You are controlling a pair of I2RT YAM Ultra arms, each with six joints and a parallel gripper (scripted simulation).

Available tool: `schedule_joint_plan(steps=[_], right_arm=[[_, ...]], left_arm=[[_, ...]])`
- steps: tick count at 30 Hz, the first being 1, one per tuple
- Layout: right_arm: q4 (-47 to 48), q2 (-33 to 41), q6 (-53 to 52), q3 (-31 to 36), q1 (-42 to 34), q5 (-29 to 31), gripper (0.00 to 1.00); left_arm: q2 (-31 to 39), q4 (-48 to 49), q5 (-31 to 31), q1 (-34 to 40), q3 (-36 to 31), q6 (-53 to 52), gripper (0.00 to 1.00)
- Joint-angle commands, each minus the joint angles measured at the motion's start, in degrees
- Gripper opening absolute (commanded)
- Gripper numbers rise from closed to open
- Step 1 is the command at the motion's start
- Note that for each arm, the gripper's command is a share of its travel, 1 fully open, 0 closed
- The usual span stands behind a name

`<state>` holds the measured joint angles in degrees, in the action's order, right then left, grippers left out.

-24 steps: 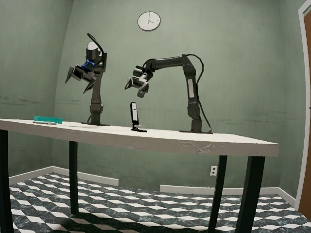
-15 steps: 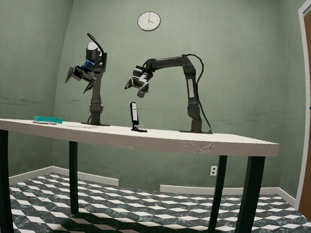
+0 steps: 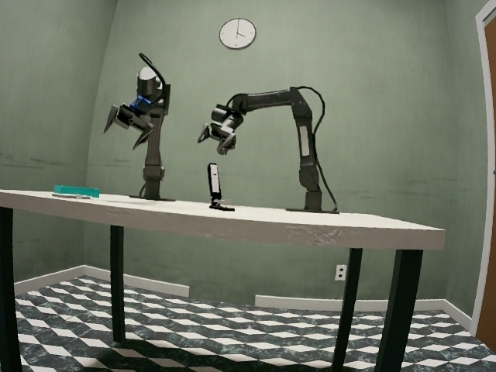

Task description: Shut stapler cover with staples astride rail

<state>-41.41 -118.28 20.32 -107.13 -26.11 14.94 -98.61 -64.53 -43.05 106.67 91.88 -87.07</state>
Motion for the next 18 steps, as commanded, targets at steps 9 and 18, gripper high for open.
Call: schedule_joint_plan(steps=[9, 18], right_arm=[[0.21, 0.49, 0.0, -0.29, 0.0, 0.03, 1.0], [0.21, 0.49, 0.0, -0.29, 0.0, 0.03, 1.0]], left_arm=[[2.67, 7.77, 9.31, -11.25, -3.75, 17.41, 1.0], [4.43, 13.47, 16.3, -20.02, -6.97, 29.84, 1.0]])
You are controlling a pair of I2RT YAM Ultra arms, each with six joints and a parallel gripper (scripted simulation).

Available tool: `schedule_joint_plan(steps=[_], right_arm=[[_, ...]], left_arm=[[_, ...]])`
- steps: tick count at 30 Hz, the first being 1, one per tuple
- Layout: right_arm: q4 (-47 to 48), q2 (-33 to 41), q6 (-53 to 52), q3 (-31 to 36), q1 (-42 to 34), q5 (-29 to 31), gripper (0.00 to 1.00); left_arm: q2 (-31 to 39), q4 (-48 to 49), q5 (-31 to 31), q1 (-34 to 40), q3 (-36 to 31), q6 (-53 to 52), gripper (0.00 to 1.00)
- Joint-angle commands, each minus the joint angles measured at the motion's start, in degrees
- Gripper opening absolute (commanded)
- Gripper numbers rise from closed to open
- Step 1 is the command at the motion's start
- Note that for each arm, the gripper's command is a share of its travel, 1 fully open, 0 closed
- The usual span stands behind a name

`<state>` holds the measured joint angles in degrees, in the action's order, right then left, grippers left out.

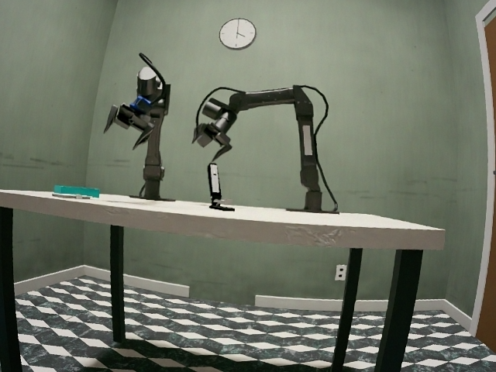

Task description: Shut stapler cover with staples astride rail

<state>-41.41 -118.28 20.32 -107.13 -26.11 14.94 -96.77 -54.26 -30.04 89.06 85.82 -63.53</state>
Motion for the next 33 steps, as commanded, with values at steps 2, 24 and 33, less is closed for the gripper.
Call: schedule_joint_plan(steps=[2, 24, 33], right_arm=[[0.21, 0.49, 0.0, -0.29, 0.0, 0.03, 1.0], [0.21, 0.49, 0.0, -0.29, 0.0, 0.03, 1.0], [1.39, 1.61, -1.32, 0.74, -0.6, -0.8, 1.0]], left_arm=[[2.97, 4.48, 4.95, -4.45, -1.6, 9.17, 1.0], [7.22, 18.75, 22.28, -26.41, -9.87, 40.11, 1.0], [8.85, 24.8, 28.88, -35.34, -13.64, 52.62, 1.0]])
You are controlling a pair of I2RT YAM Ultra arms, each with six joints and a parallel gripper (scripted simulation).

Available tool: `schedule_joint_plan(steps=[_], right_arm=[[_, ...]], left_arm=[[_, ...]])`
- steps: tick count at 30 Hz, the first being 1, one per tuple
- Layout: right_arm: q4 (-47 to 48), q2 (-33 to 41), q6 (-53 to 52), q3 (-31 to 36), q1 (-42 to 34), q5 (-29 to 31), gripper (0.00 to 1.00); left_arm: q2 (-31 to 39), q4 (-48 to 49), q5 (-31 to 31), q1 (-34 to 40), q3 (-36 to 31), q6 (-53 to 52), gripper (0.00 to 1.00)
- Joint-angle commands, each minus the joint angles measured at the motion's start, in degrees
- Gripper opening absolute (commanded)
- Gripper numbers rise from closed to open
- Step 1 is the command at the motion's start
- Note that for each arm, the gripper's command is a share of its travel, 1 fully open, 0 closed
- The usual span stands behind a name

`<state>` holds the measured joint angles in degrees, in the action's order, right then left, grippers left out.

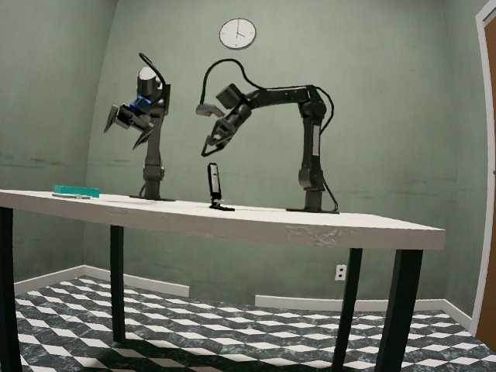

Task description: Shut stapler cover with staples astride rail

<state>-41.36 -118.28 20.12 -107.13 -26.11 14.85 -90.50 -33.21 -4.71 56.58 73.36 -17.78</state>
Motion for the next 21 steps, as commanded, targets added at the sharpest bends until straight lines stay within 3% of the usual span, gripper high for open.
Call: schedule_joint_plan(steps=[1, 6, 8, 10, 21], right_arm=[[1.55, 2.21, -1.57, 1.17, -0.83, -0.89, 1.0], [3.64, 9.48, -6.92, 6.32, -3.52, -3.36, 1.0], [4.51, 14.42, -9.54, 9.96, -5.3, -4.72, 1.0], [4.51, 14.42, -9.54, 9.96, -5.3, -4.72, 1.0], [12.97, 45.41, -22.29, 36.46, -17.37, -9.54, 1.0]], left_arm=[[2.73, 4.53, 4.41, -4.08, -1.69, 8.51, 1.0], [3.5, 8.24, 8.23, -9.89, -4.39, 15.91, 1.0], [3.72, 9.68, 6.64, -11.77, -6.14, 15.82, 1.0], [3.72, 9.68, 6.64, -11.77, -6.14, 15.82, 1.0], [0.03, 6.81, 6.19, -16.08, -12.07, 11.75, 1.0]])
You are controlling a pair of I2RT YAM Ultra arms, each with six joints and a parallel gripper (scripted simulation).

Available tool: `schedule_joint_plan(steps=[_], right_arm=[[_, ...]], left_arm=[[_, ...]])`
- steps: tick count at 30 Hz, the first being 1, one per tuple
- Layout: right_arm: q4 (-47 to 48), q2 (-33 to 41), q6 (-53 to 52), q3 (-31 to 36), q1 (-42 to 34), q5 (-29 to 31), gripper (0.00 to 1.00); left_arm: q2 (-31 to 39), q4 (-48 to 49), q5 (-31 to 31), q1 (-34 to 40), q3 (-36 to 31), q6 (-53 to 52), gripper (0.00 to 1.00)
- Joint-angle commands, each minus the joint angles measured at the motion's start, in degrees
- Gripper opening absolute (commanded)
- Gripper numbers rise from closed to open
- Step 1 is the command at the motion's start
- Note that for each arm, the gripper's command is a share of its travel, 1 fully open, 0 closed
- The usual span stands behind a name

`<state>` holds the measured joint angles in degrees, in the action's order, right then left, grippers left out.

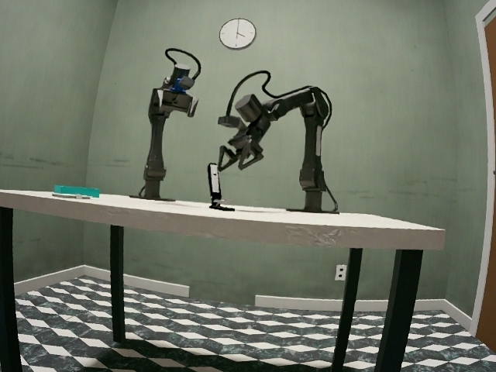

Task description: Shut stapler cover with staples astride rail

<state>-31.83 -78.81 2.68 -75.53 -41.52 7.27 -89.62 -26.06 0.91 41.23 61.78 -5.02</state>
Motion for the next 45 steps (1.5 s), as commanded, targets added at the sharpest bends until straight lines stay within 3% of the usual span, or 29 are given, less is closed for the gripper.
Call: schedule_joint_plan(steps=[1, 4, 6, 15, 21, 34, 38, 40, 45], right_arm=[[4.19, 8.68, -6.03, 7.44, -3.1, -2.47, 1.0], [6.64, 17.15, -9.39, 14.83, -6.24, -3.93, 1.0], [6.64, 17.15, -9.39, 14.83, -6.24, -3.93, 1.0], [13.61, 41.95, -17.38, 34.23, -14.29, -6.47, 1.0], [15.82, 49.96, -19.56, 40.82, -17.81, -6.03, 1.0], [15.94, 51.65, -19.69, 42.26, -18.86, -4.76, 1.0], [7.29, 52.32, -19.86, 38.87, -19.59, -3.01, 1.0], [7.29, 52.32, -19.86, 38.87, -19.59, -3.01, 1.0], [-2.4, 54.37, -20.01, 30.77, -22.26, -1.83, 1.0]], left_arm=[[-1.0, 0.0, 0.52, -0.85, -0.64, -1.07, 1.0], [-1.28, 0.1, 0.46, -1.05, -0.38, -1.17, 1.0], [-1.28, 0.1, 0.46, -1.05, -0.38, -1.17, 1.0], [-1.39, 0.04, 0.42, -1.14, -0.96, -1.04, 1.0], [-1.39, 0.03, 0.42, -1.14, -0.96, -1.04, 1.0], [-1.3, -1.74, -0.54, -1.09, -0.26, -0.26, 1.0], [2.56, -8.5, -2.18, 1.27, 3.44, 1.31, 1.0], [2.56, -8.5, -2.18, 1.27, 3.44, 1.31, 1.0], [5.94, -15.94, 0.46, 5.91, 8.34, -1.19, 1.0]])
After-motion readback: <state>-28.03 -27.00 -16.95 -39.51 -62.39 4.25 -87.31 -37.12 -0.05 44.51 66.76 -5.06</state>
